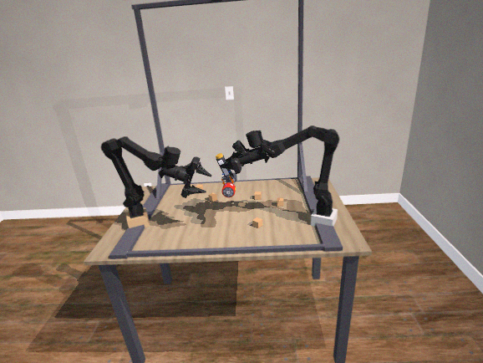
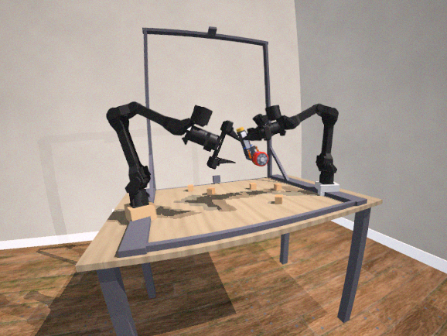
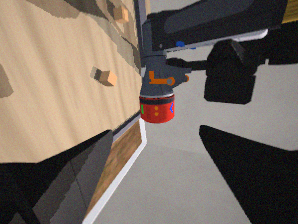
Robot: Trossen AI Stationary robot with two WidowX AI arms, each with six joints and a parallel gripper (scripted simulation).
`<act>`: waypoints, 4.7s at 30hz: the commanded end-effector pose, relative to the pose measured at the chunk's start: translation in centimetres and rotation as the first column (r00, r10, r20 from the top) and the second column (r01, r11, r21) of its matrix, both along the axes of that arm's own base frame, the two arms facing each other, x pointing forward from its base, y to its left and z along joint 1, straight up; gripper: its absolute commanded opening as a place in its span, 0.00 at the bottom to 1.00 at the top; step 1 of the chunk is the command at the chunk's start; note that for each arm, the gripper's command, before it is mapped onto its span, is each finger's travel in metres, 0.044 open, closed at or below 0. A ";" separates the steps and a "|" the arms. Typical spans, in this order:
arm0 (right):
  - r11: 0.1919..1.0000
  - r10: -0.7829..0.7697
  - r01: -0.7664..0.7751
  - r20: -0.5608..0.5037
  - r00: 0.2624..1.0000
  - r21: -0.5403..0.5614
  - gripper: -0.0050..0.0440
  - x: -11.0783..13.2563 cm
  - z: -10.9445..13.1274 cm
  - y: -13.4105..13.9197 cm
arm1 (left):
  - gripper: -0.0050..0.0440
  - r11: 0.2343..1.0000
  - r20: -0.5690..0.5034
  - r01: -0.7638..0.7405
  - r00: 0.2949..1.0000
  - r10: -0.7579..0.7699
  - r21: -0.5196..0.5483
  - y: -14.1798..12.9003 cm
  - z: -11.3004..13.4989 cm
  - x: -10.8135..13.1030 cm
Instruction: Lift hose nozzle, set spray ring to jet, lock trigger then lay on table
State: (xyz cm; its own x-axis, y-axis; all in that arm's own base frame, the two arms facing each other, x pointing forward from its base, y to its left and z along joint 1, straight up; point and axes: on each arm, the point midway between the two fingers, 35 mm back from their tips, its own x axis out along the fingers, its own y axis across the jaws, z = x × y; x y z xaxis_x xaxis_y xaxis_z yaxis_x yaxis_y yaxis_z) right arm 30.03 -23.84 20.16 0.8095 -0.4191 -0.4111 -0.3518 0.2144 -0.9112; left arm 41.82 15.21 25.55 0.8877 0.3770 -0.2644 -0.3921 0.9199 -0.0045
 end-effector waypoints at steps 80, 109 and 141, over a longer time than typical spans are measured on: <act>0.975 0.046 0.048 0.407 0.912 -0.219 0.93 0.5 -5.1 -0.2 | 0.45 1.000 0.044 -0.002 0.999 0.001 0.022 0.0 1.9 -0.1; 0.972 0.046 0.054 0.411 0.911 -0.227 0.93 4.4 -4.4 -2.3 | 0.45 1.000 0.044 -0.002 0.999 0.001 0.022 0.0 1.9 -0.1; 0.971 0.046 0.056 0.411 0.910 -0.231 0.93 8.3 -4.0 -4.4 | 0.45 1.000 0.044 -0.002 0.999 0.001 0.022 0.0 1.9 -0.1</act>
State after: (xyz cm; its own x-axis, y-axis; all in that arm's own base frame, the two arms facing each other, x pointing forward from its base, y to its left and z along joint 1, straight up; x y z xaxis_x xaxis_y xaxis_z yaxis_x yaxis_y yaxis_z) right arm 37.70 -27.81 15.32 0.8848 -0.4636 0.0467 0.0505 -0.0042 -0.9987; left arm 41.82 15.21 25.55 0.8877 0.3770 -0.2644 -0.3921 0.9199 -0.0045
